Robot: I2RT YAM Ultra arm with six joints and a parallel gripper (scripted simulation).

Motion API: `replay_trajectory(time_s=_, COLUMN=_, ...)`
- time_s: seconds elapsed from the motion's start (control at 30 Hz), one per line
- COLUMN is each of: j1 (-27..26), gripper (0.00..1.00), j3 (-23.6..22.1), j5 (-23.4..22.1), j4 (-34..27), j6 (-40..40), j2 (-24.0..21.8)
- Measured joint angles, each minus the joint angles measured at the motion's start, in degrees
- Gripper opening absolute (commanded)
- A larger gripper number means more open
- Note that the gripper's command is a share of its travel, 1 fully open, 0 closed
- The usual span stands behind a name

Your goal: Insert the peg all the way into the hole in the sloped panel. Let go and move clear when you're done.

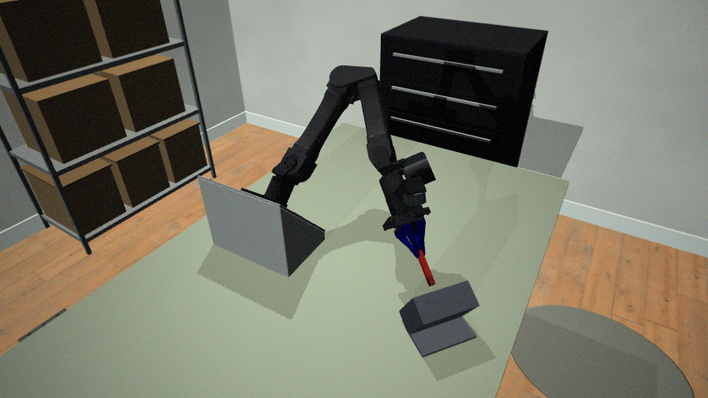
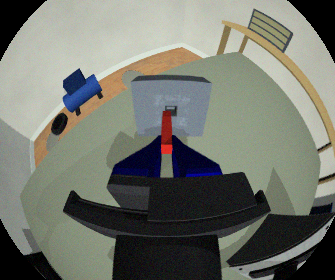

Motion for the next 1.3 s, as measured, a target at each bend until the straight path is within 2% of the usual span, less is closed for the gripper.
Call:
replay_trajectory(time_s=0.97, j1=0.0, gripper=0.0, j3=-2.27, j5=0.0, j4=4.04, j6=0.0, j2=0.9)
replay_trajectory(time_s=1.3, j1=0.0, gripper=0.0, j3=-2.25, j5=0.0, j4=5.99, j6=0.0, j2=3.54)
